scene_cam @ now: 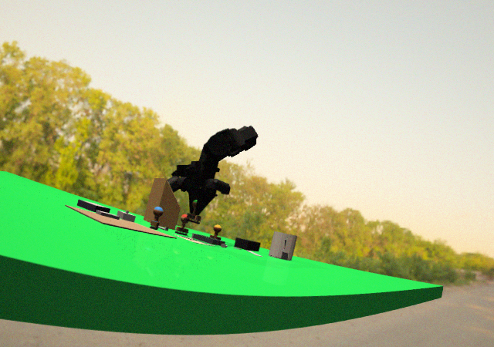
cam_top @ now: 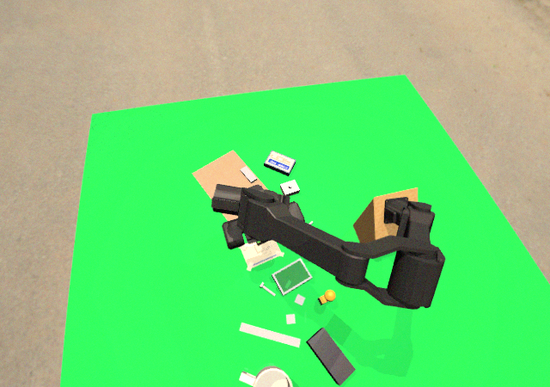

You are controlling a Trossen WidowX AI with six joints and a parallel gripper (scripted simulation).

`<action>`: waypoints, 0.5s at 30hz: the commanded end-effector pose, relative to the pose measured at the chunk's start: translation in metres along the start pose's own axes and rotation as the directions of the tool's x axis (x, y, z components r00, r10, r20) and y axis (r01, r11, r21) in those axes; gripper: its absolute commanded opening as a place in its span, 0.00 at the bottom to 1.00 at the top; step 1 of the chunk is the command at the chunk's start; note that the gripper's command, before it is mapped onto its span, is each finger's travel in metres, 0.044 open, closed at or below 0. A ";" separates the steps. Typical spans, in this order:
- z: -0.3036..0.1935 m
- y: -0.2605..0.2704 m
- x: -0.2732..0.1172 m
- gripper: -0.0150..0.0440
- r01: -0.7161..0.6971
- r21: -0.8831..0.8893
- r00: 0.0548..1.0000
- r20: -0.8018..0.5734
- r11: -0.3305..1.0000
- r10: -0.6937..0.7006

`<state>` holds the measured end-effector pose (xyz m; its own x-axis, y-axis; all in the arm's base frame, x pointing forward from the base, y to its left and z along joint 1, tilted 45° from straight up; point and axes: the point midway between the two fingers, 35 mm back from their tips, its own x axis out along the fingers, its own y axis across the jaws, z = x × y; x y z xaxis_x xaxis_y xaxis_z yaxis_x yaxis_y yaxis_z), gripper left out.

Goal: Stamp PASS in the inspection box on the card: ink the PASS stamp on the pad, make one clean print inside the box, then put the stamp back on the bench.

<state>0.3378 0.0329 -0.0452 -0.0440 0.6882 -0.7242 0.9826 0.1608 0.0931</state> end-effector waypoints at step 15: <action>-0.032 0.016 -0.021 0.25 0.001 -0.001 1.000 0.010 1.000 -0.001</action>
<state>0.3426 0.0278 -0.0215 -0.0410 0.6831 -0.7292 0.9851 0.1496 0.0848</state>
